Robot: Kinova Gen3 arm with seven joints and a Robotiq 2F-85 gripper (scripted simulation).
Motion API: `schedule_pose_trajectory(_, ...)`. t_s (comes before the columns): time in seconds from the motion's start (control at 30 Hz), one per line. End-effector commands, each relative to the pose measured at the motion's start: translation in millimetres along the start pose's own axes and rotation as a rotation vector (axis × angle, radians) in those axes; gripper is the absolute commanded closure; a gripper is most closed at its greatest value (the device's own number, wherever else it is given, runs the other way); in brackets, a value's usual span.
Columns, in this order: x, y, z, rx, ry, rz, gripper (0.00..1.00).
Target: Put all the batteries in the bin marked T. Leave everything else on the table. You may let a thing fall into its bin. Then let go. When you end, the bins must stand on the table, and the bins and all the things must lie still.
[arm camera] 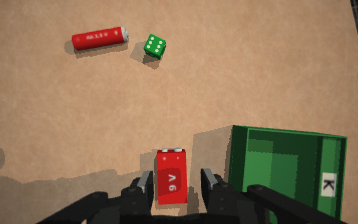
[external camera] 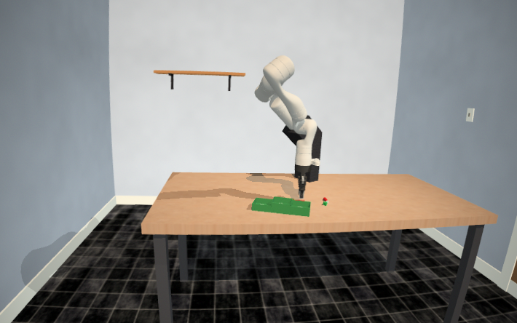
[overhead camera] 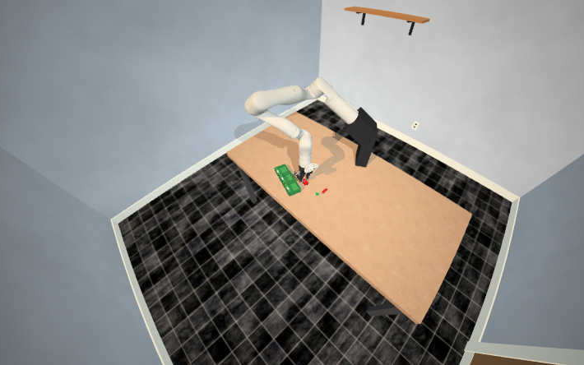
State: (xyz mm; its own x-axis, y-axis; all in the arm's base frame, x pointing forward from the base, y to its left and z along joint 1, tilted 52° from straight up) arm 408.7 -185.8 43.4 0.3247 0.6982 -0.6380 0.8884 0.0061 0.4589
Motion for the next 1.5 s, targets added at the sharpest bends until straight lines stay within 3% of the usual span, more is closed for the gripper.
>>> schedule_pose_trajectory(0.0,-3,-8,16.0,0.017,-0.011,0.000,0.58)
schedule_pose_trajectory(1.47,-2,-4,33.6,0.017,-0.011,0.000,0.58)
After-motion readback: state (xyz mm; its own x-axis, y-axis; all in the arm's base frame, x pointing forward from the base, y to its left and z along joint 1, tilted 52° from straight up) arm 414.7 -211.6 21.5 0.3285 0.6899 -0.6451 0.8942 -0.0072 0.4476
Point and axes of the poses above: the point where the finger pads meet when closed, its own z axis out along the fingers, its own y axis across the jaws, x = y × z, the point moved 6 cm from there along -z, back along the fingers, and after that the axes turned 8 degrees about -z, right-handed, at the moved point
